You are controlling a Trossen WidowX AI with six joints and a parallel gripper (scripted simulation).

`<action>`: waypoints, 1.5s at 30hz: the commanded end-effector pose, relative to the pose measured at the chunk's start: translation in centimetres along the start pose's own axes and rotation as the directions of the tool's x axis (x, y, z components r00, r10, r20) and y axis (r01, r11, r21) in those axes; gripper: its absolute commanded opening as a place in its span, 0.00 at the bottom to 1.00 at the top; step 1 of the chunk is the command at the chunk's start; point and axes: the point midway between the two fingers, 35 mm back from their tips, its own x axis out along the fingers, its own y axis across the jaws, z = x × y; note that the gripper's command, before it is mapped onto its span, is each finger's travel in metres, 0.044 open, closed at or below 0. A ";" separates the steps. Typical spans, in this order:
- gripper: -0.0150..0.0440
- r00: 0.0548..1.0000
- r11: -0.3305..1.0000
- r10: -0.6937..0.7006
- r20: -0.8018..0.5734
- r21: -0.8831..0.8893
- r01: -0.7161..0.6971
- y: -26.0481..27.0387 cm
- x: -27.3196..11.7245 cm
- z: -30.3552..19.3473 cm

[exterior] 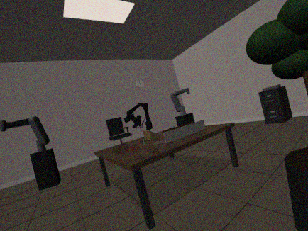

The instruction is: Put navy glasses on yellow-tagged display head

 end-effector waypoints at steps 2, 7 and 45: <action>0.25 1.000 0.992 0.024 0.009 -0.125 -0.022 -0.4 0.4 0.1; 0.25 0.998 0.941 0.062 0.024 -0.334 -0.050 -1.1 1.1 0.3; 0.25 0.940 -0.377 0.327 0.098 -0.898 0.225 -5.8 7.0 3.1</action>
